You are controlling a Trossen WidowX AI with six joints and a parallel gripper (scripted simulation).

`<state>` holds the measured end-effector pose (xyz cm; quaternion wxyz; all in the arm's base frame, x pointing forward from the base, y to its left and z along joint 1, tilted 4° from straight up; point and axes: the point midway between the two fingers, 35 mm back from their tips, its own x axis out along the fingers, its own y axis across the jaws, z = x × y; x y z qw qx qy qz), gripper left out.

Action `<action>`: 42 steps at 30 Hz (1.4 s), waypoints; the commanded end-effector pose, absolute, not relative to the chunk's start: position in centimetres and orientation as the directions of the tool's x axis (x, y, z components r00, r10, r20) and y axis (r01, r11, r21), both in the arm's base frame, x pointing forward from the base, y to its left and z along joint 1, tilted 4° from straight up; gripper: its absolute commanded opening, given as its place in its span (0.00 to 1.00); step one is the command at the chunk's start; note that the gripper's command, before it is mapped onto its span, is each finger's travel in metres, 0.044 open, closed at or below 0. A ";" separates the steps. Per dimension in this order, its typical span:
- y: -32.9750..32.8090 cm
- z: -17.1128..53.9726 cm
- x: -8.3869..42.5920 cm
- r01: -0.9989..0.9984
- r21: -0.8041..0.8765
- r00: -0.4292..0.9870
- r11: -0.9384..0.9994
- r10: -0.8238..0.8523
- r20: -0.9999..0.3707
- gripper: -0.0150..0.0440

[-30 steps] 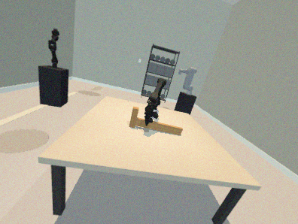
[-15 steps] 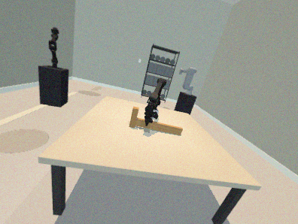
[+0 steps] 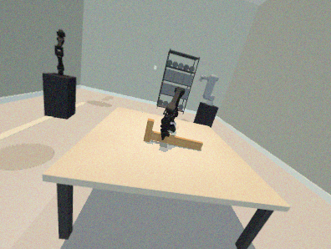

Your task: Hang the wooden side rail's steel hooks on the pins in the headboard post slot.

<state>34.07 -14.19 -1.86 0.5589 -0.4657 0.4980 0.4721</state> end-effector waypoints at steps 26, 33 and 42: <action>-11.4 2.3 34.2 -0.991 -0.055 0.062 0.122 0.056 -0.996 1.00; -11.4 2.3 34.2 -0.991 -0.055 0.062 0.122 0.056 -0.996 1.00; -11.7 2.5 34.5 -0.991 -0.063 0.069 0.118 0.054 -0.996 1.00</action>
